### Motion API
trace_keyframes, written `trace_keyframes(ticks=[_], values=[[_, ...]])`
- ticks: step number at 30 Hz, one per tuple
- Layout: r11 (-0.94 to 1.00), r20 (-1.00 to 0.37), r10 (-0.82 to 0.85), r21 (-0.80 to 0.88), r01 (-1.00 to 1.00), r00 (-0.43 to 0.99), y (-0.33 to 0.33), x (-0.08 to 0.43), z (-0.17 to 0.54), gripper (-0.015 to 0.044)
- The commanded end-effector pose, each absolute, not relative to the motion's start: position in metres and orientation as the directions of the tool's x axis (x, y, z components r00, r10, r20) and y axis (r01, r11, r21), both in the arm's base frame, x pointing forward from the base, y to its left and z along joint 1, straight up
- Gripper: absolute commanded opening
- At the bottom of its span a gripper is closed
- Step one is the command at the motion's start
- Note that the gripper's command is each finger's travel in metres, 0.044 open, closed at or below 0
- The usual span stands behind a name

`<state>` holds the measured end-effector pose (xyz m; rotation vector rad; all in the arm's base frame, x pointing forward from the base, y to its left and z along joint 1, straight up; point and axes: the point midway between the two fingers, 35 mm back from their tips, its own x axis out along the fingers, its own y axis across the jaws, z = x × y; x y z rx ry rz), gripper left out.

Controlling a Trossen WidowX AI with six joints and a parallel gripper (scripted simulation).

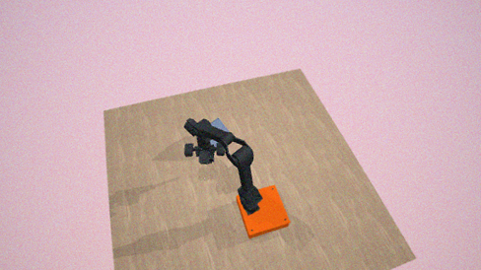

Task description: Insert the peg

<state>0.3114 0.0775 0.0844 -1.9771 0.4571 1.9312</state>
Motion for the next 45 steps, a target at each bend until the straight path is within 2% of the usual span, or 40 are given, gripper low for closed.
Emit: trace_keyframes(ticks=[1,45], values=[[-0.89,-1.0,0.001,-0.014,-0.456,0.028,0.077,0.311,0.098,0.0],[-0.829,-0.977,0.12,-0.197,-0.523,0.177,0.034,0.334,0.12,0.0]])
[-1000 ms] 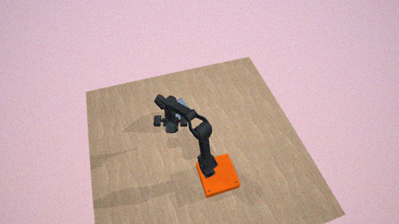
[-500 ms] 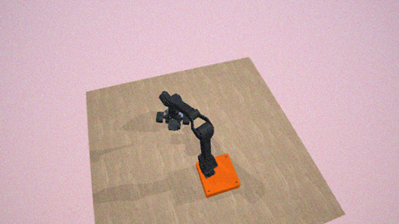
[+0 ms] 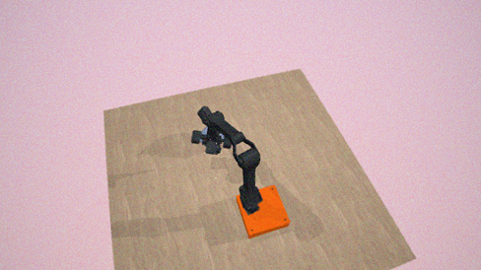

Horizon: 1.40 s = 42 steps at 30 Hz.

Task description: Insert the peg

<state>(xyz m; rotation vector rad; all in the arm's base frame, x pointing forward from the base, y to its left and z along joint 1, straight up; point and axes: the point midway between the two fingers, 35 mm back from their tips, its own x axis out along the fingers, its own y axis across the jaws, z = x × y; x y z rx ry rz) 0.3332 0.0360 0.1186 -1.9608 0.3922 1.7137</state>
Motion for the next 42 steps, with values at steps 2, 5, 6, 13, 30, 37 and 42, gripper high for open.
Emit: trace_keyframes(ticks=[2,5,6,13,30,37,42], values=[[-0.826,-0.975,0.125,-0.205,-0.525,0.185,0.032,0.335,0.121,0.0],[-0.821,-0.971,0.131,-0.219,-0.528,0.198,0.028,0.337,0.123,0.0],[-0.819,-0.97,0.133,-0.223,-0.529,0.203,0.027,0.337,0.123,0.0],[-0.807,-0.961,0.146,-0.253,-0.534,0.234,0.018,0.34,0.127,0.0],[-0.778,-0.935,0.169,-0.321,-0.539,0.312,-0.004,0.347,0.137,0.0],[-0.767,-0.922,0.175,-0.348,-0.539,0.345,-0.013,0.349,0.141,0.0],[-0.76,-0.912,0.178,-0.366,-0.538,0.369,-0.02,0.35,0.144,0.0]])
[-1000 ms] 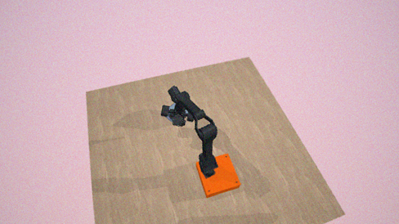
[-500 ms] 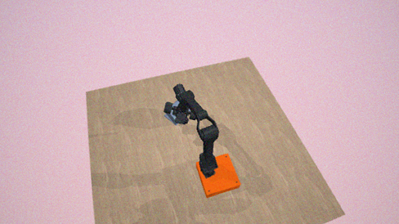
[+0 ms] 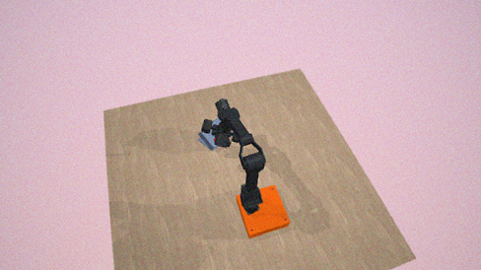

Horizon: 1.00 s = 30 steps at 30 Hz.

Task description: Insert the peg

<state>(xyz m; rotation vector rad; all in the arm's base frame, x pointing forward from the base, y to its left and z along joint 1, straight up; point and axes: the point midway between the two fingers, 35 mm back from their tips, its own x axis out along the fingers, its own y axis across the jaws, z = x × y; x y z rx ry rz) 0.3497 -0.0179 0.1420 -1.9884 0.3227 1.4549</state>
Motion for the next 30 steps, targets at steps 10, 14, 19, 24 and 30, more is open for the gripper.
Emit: trace_keyframes(ticks=[10,14,19,24,30], values=[[-0.745,-0.891,0.181,-0.4,-0.533,0.416,-0.034,0.352,0.151,0.0],[-0.74,-0.882,0.18,-0.413,-0.531,0.435,-0.039,0.353,0.153,0.0],[-0.734,-0.871,0.179,-0.428,-0.527,0.458,-0.046,0.353,0.157,0.0],[-0.728,-0.859,0.177,-0.443,-0.523,0.481,-0.054,0.354,0.16,0.0],[-0.725,-0.852,0.176,-0.451,-0.52,0.494,-0.057,0.356,0.159,0.0]])
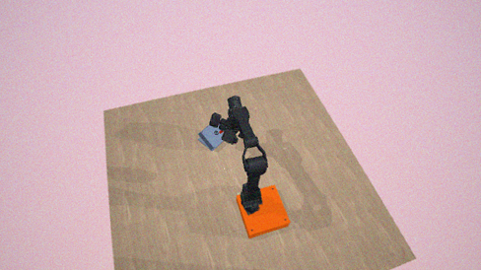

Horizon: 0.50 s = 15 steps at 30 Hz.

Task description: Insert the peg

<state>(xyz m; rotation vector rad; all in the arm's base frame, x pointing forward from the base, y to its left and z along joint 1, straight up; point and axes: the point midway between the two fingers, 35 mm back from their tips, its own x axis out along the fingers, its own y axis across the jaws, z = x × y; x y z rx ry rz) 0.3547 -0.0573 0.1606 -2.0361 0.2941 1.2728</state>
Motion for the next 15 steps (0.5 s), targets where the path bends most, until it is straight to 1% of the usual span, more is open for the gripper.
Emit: trace_keyframes(ticks=[1,15], values=[[-0.725,-0.851,0.175,-0.452,-0.52,0.495,-0.057,0.357,0.158,0.0],[-0.719,-0.835,0.171,-0.469,-0.513,0.523,-0.06,0.376,0.136,0.0]])
